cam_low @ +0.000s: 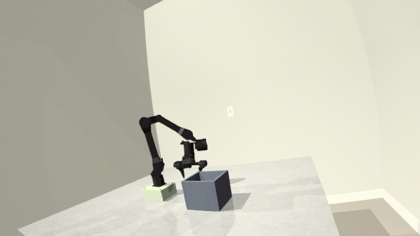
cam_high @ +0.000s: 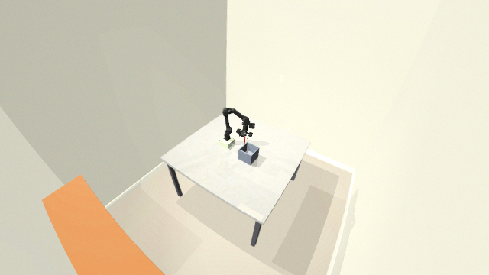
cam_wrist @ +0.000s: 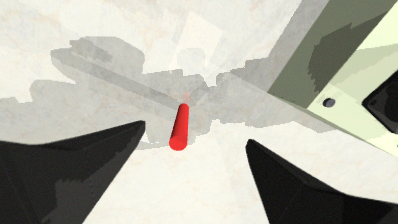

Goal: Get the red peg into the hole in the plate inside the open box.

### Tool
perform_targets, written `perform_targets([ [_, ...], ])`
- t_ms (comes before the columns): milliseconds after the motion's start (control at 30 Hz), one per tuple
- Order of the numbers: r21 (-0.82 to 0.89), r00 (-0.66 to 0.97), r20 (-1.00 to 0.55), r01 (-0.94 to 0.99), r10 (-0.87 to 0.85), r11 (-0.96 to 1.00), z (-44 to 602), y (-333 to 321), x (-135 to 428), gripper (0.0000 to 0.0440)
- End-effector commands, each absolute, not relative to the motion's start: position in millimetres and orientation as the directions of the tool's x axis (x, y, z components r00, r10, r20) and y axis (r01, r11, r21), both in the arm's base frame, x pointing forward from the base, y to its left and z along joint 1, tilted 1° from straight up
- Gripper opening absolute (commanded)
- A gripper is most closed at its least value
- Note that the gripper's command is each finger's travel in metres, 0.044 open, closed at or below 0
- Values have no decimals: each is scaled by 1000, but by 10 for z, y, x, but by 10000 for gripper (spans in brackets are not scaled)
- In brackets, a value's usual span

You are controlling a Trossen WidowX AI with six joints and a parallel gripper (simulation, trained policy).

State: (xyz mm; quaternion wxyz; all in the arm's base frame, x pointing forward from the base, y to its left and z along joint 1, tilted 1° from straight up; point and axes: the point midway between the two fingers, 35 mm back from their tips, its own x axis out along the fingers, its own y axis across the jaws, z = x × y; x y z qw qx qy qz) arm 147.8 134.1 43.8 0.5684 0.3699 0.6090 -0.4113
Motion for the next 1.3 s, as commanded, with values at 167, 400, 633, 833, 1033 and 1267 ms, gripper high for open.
perform_targets([
  [167,-90,-83,-996,933,-36,348,175,1317,1485,391],
  [400,-82,-80,-997,935,-19,345,19,1385,1539,210],
  [633,-62,-68,-998,927,4,371,-50,1474,1615,41],
  [833,-20,-40,-998,933,49,360,51,1562,1700,0],
  [1033,25,-8,-995,941,96,338,189,1636,1779,0],
  [1267,90,42,-987,942,154,323,417,1720,1894,0],
])
